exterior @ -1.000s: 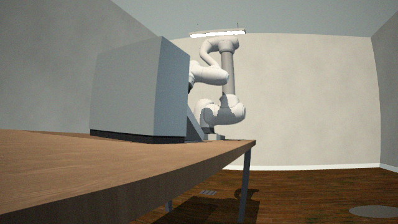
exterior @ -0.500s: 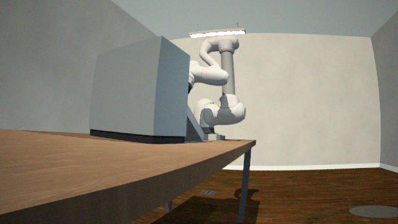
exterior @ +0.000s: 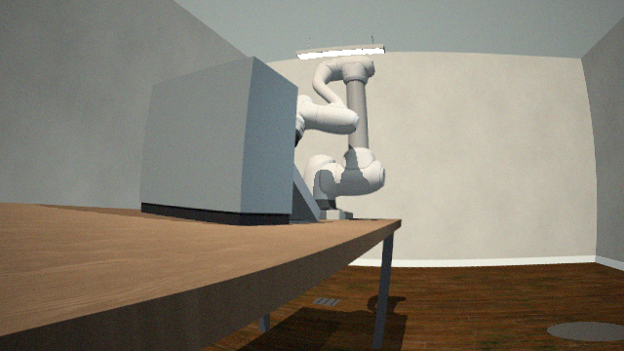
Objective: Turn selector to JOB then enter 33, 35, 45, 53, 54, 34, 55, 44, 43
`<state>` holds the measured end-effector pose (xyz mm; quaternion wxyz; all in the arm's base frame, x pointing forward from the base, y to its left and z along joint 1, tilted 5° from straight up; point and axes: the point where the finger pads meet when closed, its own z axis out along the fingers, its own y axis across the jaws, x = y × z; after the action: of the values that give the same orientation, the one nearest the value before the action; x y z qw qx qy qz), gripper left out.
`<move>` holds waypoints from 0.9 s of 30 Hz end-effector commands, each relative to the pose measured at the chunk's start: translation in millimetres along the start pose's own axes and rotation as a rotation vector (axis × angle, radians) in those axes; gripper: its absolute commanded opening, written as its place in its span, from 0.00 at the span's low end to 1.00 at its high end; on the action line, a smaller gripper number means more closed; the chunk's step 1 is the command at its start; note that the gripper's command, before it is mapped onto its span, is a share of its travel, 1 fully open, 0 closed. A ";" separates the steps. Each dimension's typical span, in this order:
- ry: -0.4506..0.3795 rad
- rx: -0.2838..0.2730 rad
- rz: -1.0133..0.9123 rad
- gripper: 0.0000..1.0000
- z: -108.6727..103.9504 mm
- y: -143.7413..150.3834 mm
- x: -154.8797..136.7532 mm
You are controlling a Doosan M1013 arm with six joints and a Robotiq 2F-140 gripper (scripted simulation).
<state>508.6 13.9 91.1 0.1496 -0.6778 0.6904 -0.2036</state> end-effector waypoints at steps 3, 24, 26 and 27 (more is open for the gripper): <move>0.002 -0.004 0.004 0.00 1.5 2.6 1.9; 0.002 -0.004 0.004 0.00 -20.3 2.5 1.8; 0.002 -0.004 0.004 0.00 -22.1 2.5 1.8; 0.002 -0.004 0.004 0.00 -23.9 2.5 1.8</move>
<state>494.7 12.1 104.6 0.1438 -0.6762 0.6942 -0.2004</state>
